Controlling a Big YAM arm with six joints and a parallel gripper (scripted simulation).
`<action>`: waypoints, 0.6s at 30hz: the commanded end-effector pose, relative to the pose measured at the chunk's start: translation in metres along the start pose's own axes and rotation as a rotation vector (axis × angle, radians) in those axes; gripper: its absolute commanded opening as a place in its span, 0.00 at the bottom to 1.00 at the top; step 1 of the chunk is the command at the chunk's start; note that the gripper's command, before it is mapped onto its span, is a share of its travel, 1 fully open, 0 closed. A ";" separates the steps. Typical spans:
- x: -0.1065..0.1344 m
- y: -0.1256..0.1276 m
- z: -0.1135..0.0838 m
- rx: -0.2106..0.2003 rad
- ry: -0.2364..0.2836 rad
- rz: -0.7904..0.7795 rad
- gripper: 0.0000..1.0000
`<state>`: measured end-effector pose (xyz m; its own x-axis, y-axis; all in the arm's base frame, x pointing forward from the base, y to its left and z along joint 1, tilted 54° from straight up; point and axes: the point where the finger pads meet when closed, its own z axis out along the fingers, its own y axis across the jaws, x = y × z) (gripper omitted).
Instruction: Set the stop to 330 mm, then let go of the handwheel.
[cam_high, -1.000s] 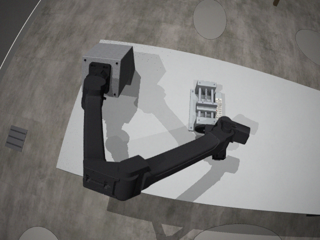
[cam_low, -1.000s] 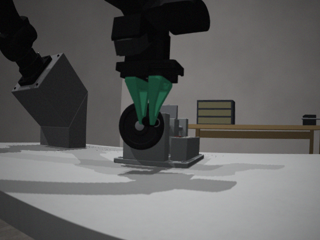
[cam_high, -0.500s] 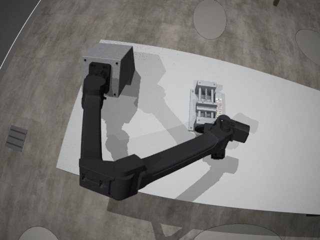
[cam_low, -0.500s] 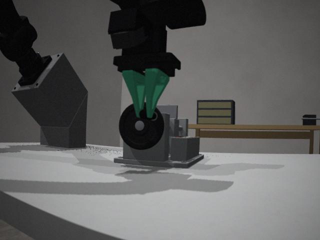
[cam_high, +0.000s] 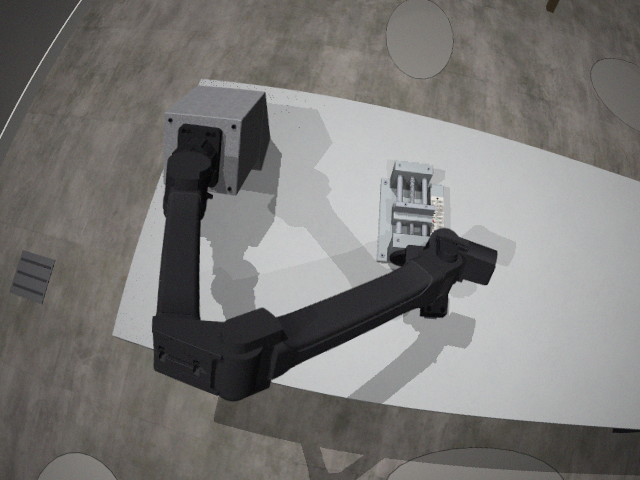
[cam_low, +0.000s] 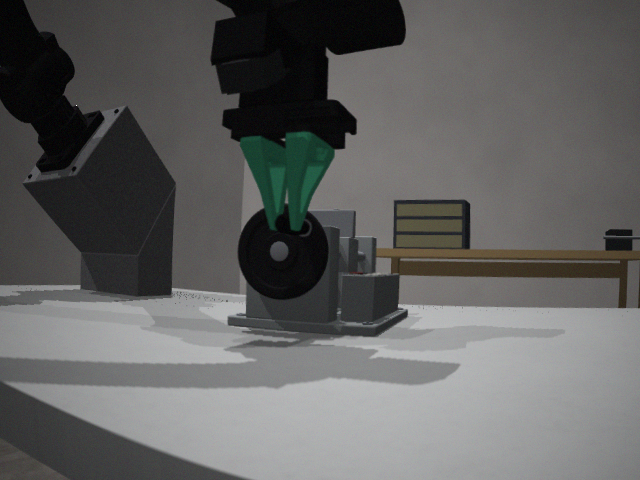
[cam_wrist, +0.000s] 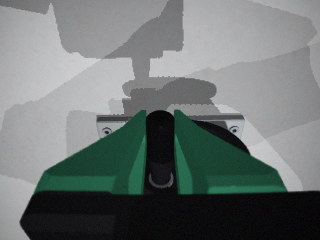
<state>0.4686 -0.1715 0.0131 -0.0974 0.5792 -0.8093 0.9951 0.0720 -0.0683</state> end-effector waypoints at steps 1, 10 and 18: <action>0.008 0.006 -0.015 -0.040 -0.001 -0.021 0.06; 0.006 0.000 0.007 0.000 0.004 -0.015 0.06; 0.006 0.000 0.007 0.000 0.004 -0.015 0.06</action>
<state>0.4687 -0.1715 0.0131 -0.1042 0.5781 -0.8092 0.9943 0.0771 -0.0730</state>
